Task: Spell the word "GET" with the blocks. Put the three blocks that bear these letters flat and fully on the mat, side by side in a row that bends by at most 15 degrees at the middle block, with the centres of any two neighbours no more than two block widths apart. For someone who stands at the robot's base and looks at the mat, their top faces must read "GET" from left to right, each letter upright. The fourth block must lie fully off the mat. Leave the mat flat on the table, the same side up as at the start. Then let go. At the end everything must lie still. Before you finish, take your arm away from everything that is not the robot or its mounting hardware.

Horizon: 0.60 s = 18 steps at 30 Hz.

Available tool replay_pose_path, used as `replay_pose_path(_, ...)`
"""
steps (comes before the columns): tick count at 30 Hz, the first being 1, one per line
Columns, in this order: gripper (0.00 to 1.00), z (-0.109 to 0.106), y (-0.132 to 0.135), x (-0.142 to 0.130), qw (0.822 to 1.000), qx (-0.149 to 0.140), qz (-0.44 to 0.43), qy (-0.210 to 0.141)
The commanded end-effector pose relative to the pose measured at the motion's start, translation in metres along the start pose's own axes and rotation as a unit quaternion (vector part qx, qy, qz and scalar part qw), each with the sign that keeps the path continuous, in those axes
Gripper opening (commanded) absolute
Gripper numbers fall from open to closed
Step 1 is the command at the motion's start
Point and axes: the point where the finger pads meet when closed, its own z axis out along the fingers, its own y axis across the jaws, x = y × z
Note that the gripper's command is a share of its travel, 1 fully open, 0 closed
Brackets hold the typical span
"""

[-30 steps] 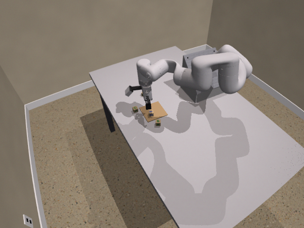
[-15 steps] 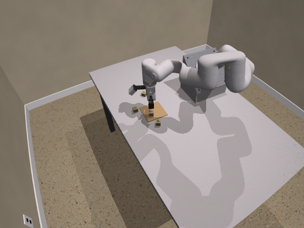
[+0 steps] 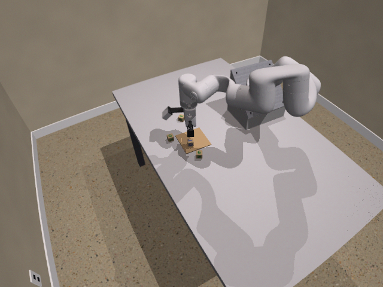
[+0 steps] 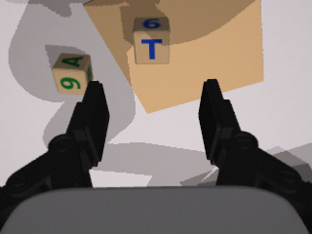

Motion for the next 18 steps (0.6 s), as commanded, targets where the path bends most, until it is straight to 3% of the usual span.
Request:
replay_pose_path(1,0.69,-0.002,0.0001,0.0014,1.0,0.0,0.0,0.002)
replay_pose_path(18,0.69,0.0011,0.0,0.0014,1.0,-0.001,0.0,0.003)
